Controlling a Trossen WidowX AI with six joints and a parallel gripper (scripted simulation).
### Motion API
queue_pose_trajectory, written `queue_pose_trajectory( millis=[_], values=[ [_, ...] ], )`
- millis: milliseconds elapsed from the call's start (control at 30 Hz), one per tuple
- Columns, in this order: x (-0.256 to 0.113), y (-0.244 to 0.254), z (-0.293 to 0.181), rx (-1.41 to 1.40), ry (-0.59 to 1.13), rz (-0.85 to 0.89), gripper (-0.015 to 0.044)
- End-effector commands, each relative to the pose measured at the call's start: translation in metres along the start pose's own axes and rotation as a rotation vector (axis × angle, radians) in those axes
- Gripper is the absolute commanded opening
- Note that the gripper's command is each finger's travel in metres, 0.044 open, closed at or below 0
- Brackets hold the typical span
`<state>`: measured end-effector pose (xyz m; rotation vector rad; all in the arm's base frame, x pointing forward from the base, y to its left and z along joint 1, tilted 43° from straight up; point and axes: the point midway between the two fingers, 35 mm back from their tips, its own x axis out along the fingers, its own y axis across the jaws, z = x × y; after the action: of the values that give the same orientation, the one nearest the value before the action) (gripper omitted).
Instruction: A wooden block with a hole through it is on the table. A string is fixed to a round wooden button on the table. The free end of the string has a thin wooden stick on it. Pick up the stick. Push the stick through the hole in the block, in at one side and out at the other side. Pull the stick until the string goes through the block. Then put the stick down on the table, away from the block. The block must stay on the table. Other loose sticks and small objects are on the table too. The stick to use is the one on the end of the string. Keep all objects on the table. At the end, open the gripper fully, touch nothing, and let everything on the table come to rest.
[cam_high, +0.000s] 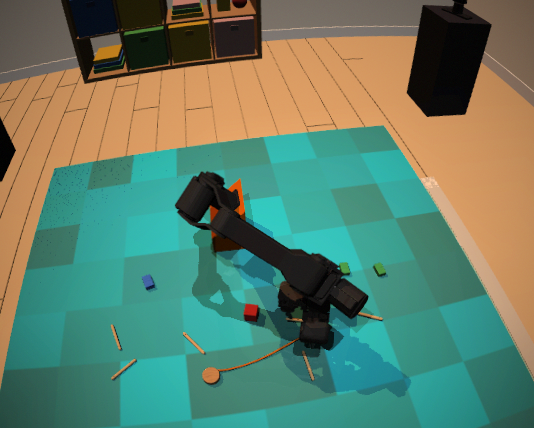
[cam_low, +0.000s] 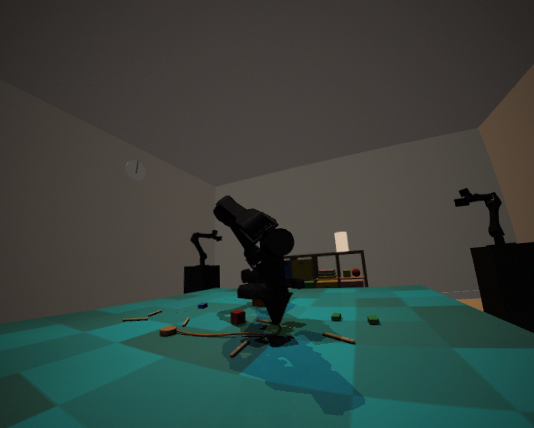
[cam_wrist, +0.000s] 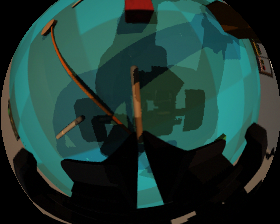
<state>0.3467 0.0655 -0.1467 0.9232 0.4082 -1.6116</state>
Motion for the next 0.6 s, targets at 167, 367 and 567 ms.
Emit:
queue_pose_trajectory(
  millis=[167, 367, 567],
  values=[
    [0.007, -0.008, 0.007, -0.005, -0.007, 0.003, 0.0000],
    [0.008, -0.010, 0.009, -0.005, -0.006, 0.003, 0.0000],
    [0.008, -0.009, 0.015, -0.005, -0.006, 0.003, 0.0000]
  ],
)
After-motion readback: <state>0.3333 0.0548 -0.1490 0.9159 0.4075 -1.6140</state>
